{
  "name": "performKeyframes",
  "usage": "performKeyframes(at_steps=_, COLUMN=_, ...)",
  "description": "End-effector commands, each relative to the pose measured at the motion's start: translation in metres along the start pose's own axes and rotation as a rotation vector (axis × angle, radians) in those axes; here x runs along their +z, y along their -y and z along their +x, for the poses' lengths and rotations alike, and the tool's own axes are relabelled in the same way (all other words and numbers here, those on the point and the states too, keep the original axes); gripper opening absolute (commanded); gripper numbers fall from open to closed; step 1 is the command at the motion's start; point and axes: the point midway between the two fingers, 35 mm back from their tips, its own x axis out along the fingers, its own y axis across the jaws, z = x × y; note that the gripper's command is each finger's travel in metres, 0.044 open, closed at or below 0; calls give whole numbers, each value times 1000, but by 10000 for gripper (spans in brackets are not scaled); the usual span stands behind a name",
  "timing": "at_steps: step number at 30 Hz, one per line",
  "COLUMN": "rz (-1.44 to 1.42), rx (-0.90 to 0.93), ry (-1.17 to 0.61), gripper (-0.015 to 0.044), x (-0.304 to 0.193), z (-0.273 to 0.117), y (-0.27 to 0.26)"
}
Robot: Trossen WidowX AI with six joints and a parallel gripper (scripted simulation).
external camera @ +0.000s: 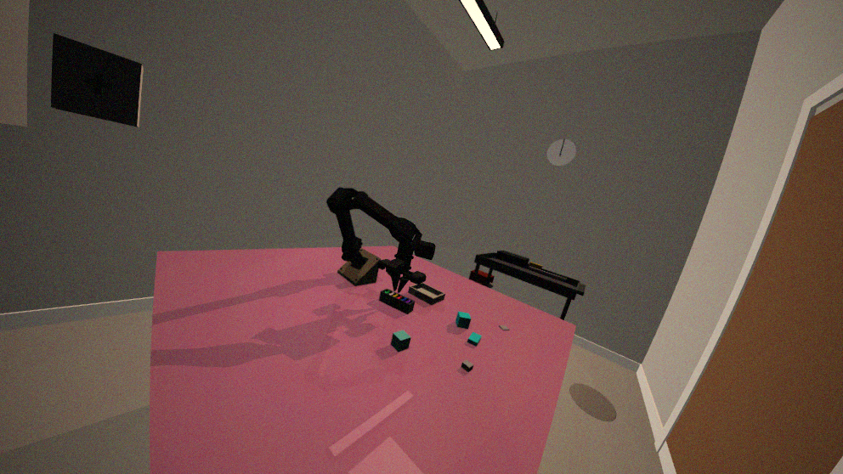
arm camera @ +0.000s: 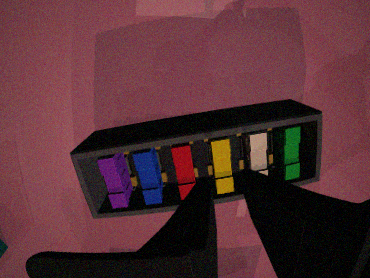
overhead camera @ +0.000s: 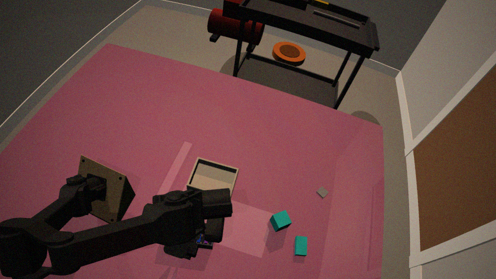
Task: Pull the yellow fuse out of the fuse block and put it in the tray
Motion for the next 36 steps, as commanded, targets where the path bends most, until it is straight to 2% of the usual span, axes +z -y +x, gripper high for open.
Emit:
performKeyframes(at_steps=1, rz=-8, rx=0, ry=5, gripper=70, x=0, z=4, y=1)
performKeyframes(at_steps=27, rz=-7, rx=0, ry=6, gripper=70, x=0, z=21, y=2)
performKeyframes(at_steps=36, rz=0, rx=-1, ry=2, gripper=10, x=0, z=20, y=1)
